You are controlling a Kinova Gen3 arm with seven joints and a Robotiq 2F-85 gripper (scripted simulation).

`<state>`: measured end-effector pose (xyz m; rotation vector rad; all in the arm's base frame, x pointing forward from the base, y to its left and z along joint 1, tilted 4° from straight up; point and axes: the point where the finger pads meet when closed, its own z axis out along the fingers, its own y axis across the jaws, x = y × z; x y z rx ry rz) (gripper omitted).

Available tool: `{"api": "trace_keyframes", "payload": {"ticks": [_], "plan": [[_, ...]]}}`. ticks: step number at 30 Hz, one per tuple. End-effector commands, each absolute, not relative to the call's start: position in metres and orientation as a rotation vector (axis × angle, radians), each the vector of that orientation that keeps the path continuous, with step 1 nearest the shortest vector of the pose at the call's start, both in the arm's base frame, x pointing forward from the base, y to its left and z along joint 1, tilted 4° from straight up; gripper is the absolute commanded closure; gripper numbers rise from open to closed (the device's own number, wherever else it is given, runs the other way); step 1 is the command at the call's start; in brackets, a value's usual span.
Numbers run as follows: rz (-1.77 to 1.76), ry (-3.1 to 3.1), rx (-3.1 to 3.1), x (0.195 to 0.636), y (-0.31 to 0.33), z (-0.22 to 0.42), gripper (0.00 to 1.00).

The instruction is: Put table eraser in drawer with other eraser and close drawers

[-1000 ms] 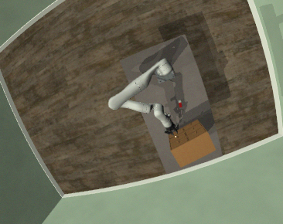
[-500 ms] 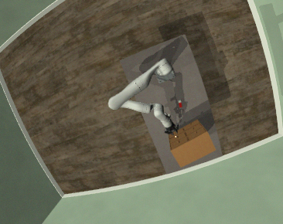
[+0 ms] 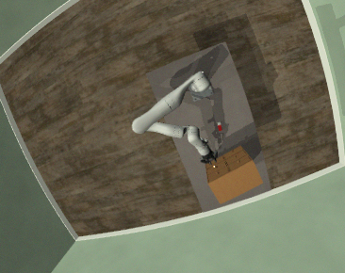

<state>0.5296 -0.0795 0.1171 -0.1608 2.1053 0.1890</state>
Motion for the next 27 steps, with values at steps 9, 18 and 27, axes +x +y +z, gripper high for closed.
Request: {"api": "trace_keyframes", "payload": {"ticks": [9,18,27], "plan": [[0.188,2.104,-0.161,0.53,-0.08,0.118,0.67],[0.188,2.104,-0.161,0.532,-0.079,0.118,0.67],[0.188,2.104,-0.161,0.54,-0.078,0.118,0.67]]}}
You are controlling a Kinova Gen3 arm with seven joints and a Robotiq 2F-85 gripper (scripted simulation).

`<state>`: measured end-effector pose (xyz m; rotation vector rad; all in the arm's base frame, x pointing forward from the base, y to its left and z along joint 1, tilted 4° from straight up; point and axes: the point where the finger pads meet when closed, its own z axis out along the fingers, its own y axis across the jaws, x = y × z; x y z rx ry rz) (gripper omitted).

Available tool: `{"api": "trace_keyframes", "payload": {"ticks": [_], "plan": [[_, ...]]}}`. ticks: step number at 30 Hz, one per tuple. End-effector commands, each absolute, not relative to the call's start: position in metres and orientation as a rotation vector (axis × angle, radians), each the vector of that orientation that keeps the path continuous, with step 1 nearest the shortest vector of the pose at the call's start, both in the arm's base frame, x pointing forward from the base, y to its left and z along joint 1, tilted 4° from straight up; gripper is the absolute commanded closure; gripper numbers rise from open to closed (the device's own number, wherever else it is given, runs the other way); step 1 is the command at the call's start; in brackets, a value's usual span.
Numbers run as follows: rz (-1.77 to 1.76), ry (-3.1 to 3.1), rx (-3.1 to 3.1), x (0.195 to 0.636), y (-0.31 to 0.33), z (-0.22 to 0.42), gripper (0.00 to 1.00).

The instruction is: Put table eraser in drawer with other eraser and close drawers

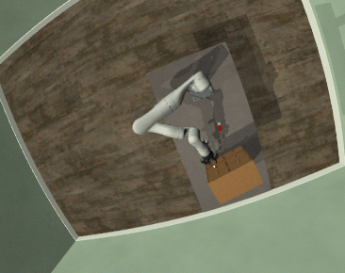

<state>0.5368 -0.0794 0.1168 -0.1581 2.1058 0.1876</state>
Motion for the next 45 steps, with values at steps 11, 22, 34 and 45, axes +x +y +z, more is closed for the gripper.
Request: {"api": "trace_keyframes", "payload": {"ticks": [11,22,34,45], "plan": [[0.188,2.104,-0.161,0.557,-0.074,0.117,0.67],[0.188,2.104,-0.161,0.564,-0.073,0.117,0.67],[0.188,2.104,-0.161,0.564,-0.073,0.117,0.67],[0.188,2.104,-0.161,0.564,-0.073,0.117,0.67]]}}
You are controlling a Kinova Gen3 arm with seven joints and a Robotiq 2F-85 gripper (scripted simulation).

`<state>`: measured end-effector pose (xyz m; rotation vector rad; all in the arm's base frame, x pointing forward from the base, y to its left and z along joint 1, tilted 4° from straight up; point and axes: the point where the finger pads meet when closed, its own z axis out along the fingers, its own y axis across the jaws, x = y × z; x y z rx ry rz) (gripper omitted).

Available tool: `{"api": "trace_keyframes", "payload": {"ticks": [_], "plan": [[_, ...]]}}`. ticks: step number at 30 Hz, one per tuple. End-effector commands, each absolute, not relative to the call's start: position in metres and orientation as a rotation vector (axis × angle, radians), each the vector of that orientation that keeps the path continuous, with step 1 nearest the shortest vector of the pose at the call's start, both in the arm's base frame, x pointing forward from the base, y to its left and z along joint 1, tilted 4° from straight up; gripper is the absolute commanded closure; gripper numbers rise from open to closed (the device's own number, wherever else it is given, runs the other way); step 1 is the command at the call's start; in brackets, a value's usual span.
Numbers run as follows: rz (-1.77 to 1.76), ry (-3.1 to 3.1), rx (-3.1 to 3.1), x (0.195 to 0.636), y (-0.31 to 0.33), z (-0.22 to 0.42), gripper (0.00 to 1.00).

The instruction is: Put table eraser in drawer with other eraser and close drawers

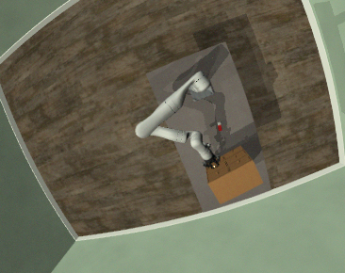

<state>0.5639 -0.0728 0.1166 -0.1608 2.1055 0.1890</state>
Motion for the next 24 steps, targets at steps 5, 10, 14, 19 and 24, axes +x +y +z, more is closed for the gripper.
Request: {"api": "trace_keyframes", "payload": {"ticks": [5,10,14,19,24], "plan": [[0.188,2.104,-0.161,0.5641,-0.0729,0.1174,0.87],[0.188,2.104,-0.161,0.5641,-0.0729,0.1174,0.87],[0.188,2.104,-0.161,0.5641,-0.0729,0.1174,0.87],[0.188,2.104,-0.161,0.5641,-0.0729,0.1174,0.87],[0.188,2.104,-0.161,0.5641,-0.0729,0.1174,0.87]]}}
